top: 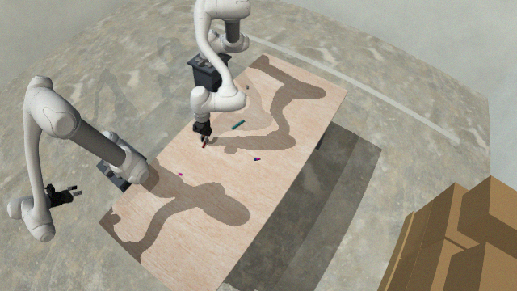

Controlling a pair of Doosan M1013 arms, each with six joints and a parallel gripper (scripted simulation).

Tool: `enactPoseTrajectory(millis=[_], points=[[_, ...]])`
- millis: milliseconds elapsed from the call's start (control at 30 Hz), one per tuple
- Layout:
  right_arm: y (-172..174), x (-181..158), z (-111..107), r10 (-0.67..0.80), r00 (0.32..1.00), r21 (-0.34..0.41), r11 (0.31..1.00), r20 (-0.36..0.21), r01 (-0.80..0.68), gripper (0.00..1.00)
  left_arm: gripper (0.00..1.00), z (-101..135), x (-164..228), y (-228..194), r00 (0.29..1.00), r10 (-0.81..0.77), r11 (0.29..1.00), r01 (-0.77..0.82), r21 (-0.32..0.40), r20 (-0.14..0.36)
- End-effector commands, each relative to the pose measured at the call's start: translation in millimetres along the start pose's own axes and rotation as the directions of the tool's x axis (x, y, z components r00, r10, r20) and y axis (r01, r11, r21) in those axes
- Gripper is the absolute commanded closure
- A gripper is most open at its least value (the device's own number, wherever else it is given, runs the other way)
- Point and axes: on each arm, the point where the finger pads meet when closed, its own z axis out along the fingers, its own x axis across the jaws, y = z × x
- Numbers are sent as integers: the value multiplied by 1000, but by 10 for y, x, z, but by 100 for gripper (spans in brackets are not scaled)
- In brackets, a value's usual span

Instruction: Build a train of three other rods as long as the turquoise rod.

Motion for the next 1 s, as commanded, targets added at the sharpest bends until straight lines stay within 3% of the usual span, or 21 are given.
enactPoseTrajectory(millis=[0,967], points=[[-1,1,-4,0,1000,-1,1000,0,0,0,46,-8,-3,-5,1000,0,1000,0,2,1],[-1,1,-4,0,1000,-1,1000,0,0,0,46,122,-3,-5,1000,0,1000,0,2,1]])
